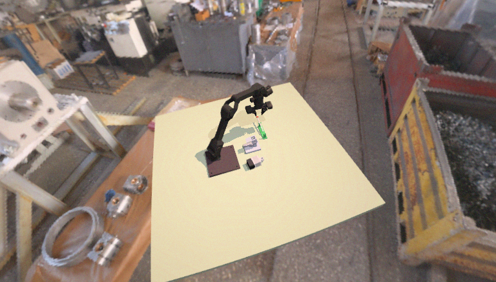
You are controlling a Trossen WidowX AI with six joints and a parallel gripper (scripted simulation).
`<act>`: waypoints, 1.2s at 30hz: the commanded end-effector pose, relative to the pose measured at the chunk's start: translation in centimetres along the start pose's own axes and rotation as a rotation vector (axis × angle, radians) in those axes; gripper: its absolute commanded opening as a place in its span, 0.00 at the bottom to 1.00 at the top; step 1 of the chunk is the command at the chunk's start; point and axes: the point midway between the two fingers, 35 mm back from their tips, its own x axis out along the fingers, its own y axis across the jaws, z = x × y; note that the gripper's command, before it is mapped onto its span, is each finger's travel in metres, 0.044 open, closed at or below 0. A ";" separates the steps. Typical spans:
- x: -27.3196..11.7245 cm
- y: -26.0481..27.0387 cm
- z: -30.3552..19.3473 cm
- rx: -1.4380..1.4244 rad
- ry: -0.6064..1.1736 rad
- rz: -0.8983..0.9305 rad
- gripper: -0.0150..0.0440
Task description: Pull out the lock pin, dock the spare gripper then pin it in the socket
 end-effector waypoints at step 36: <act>7.0 -0.6 -3.1 0.003 0.007 -0.038 0.56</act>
